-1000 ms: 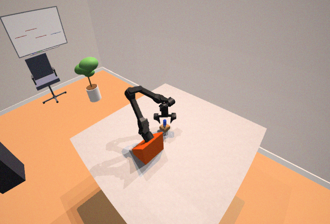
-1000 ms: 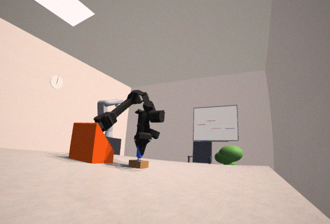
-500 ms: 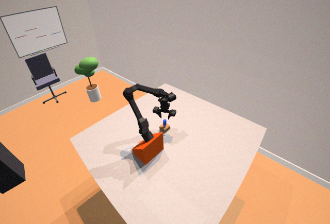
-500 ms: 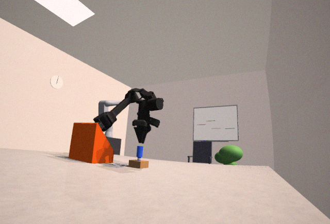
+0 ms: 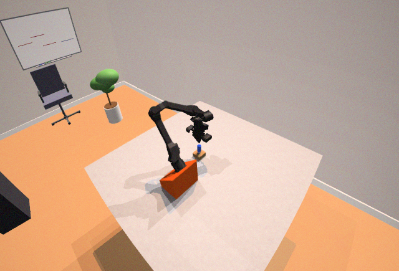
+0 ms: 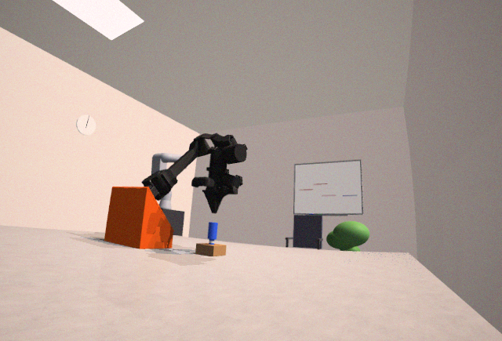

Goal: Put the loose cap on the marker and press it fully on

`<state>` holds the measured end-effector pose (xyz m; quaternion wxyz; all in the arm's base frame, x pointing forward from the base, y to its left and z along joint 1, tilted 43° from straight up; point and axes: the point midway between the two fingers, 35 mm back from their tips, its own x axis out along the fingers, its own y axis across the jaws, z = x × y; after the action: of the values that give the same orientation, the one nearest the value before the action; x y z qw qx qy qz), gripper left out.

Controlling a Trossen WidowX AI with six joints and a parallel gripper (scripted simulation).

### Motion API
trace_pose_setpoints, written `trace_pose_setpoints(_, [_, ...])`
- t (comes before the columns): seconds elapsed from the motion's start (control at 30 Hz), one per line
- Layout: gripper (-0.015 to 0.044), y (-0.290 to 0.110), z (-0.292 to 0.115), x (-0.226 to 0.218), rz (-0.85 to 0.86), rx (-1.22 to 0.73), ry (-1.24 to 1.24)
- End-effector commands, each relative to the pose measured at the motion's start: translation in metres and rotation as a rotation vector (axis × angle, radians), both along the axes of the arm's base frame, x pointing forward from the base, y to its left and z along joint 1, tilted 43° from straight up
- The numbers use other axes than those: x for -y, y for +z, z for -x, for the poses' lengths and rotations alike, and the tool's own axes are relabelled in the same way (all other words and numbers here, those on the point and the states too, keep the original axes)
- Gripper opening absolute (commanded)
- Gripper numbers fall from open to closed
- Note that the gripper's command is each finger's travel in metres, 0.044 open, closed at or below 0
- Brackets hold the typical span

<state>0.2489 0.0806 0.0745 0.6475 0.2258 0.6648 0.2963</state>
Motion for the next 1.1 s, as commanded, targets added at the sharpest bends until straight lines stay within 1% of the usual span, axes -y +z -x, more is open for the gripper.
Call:
trace_pose_setpoints(0.0, [0.0, 0.001, 0.0, 0.001, 0.005, -0.011, -0.011])
trace_pose_setpoints(0.27, [0.0, -0.001, 0.0, -0.001, 0.005, -0.011, -0.011])
trace_pose_setpoints(1.07, [0.0, -0.026, 0.002, -0.025, 0.003, -0.011, -0.011])
